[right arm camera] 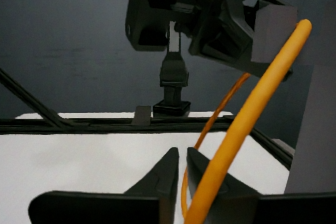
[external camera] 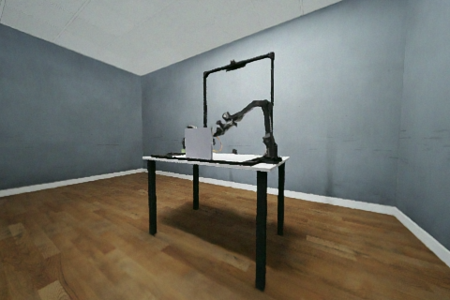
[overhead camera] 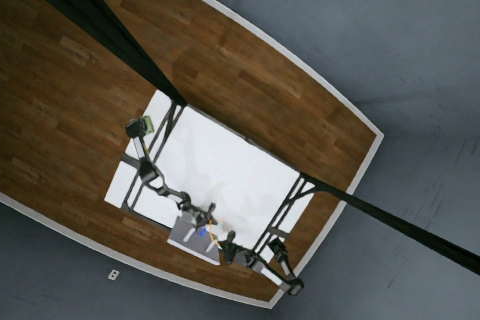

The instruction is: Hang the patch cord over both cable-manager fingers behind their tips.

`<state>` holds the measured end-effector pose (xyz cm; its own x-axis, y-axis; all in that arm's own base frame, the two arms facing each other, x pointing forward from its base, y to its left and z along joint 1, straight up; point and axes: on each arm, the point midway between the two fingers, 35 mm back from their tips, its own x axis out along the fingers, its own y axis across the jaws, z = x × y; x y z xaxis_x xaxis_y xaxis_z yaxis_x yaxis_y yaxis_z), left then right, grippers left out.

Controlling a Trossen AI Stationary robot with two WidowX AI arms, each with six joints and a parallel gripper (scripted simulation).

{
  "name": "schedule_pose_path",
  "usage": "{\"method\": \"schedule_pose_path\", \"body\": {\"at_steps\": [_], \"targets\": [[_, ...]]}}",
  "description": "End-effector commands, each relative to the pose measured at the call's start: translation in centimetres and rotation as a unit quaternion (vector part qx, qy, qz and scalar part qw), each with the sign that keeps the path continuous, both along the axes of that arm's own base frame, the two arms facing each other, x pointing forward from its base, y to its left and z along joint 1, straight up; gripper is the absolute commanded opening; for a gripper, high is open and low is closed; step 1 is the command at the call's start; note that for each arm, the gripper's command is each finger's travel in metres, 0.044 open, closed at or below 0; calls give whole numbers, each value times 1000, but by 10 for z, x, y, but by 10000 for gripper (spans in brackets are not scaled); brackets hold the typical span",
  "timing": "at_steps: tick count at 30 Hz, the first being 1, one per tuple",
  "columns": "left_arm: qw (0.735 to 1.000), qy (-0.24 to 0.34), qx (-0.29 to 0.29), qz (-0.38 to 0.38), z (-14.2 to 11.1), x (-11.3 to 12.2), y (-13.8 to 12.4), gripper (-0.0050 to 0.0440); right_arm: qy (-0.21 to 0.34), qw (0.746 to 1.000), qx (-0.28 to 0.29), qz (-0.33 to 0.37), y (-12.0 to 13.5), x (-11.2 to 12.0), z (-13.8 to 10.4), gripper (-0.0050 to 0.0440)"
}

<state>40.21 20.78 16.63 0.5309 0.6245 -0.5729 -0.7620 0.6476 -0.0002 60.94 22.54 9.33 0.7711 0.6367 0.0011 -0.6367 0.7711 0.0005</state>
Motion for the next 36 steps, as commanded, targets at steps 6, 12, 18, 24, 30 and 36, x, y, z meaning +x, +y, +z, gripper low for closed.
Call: {"method": "schedule_pose_path", "body": {"at_steps": [6,12,18,24,30,36], "targets": [[1000,-15,5,0,13,1,1,40,-20,1000,5,0,1,2,24,25],[1000,-15,5,0,13,1,1,40,-23,1000,5,-1,2,3,27,25],[1000,-15,5,0,13,1,1,40,-22,1000,5,-1,3,3,28,25],[1000,-15,5,0,13,1,1,40,-23,1000,5,-2,3,3,30,25],[1000,-15,5,0,13,1,1,40,-24,1000,5,-2,3,3,34,25],[1000,-15,5,0,13,1,1,40,-23,1000,4,-3,4,4,35,25]]}}
